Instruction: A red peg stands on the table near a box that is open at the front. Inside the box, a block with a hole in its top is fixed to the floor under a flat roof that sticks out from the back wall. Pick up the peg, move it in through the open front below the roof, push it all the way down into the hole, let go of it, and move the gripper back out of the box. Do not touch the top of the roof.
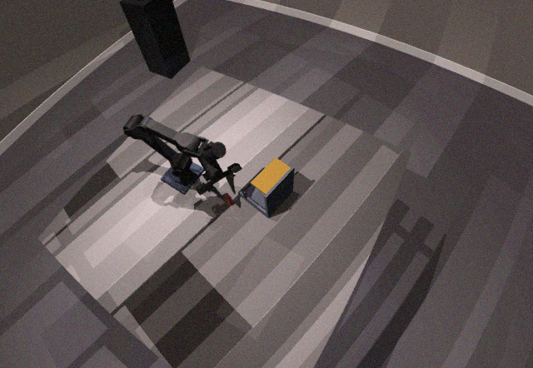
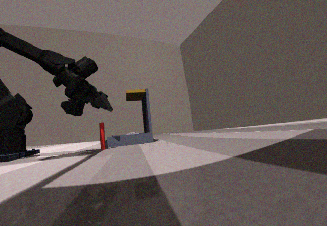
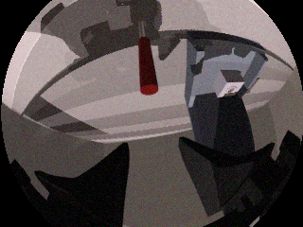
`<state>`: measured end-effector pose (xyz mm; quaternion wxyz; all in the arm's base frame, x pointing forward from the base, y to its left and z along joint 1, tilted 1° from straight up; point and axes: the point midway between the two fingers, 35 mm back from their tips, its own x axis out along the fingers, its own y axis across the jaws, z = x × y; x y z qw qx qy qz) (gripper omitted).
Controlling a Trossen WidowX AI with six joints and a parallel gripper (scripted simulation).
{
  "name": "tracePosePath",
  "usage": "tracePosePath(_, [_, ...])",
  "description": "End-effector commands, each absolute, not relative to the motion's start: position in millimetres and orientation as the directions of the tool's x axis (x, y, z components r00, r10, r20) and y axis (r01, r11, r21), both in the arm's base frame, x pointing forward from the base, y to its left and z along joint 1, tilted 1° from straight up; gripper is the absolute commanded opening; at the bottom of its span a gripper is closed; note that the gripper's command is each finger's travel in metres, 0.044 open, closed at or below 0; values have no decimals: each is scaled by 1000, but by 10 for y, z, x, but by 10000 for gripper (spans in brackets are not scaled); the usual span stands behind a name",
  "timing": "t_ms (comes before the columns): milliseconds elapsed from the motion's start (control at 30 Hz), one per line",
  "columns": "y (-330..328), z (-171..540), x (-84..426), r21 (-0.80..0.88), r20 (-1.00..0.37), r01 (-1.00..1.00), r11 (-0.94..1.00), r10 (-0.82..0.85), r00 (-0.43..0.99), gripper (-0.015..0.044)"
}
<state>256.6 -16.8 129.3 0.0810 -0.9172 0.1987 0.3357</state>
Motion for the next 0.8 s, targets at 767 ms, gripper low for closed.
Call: tracePosePath(767, [-152,893,2602,-17,-648,-424,-905,-313,695,220])
